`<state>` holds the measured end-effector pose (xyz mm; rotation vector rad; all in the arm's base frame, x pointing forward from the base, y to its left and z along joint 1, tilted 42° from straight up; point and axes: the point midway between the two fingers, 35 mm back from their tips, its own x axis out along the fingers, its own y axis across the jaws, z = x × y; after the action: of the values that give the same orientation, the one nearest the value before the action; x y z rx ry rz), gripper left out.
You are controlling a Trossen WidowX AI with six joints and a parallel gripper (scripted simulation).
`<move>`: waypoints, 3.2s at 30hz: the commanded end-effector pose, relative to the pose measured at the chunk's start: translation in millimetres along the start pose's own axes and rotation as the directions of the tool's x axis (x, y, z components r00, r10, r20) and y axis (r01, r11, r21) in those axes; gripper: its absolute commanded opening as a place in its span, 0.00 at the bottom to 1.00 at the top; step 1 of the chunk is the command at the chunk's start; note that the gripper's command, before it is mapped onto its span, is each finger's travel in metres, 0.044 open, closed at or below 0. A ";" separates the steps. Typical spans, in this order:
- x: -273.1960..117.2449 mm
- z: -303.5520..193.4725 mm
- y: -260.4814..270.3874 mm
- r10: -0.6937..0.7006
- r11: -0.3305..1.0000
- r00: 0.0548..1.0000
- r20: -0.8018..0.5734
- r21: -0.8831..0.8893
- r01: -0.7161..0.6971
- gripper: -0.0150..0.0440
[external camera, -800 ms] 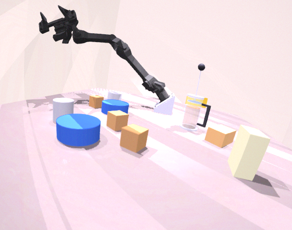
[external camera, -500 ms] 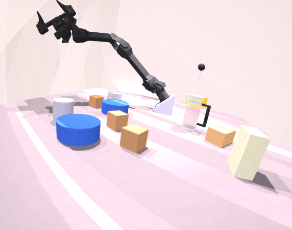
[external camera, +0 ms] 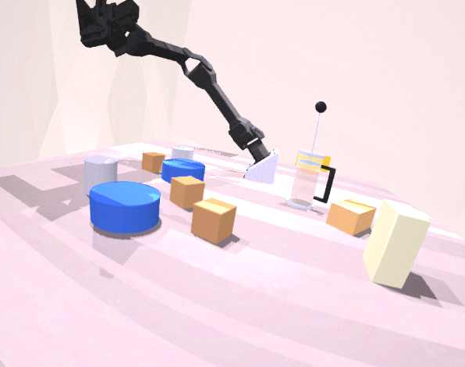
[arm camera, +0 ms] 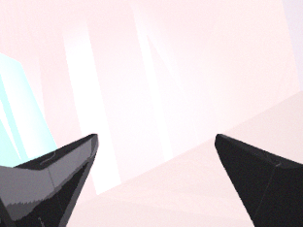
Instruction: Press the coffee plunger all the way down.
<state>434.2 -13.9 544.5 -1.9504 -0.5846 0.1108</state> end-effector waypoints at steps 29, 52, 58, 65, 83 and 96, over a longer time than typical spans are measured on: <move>-88.3 480.8 144.0 0.810 -0.007 0.534 0.242 0.915 -0.403 1.00; -202.6 500.0 199.7 0.802 0.141 0.594 0.060 0.948 -0.285 1.00; -198.0 501.1 205.7 0.803 0.139 0.593 0.061 0.948 -0.285 1.00; -191.2 502.2 214.8 0.803 0.139 0.593 0.061 0.948 -0.286 1.00; -179.2 502.3 230.8 0.801 0.140 0.596 0.061 0.948 -0.285 0.82; -179.2 502.3 230.8 0.801 0.140 0.596 0.061 0.948 -0.285 0.46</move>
<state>191.3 246.8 85.7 -0.8512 0.6017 0.3483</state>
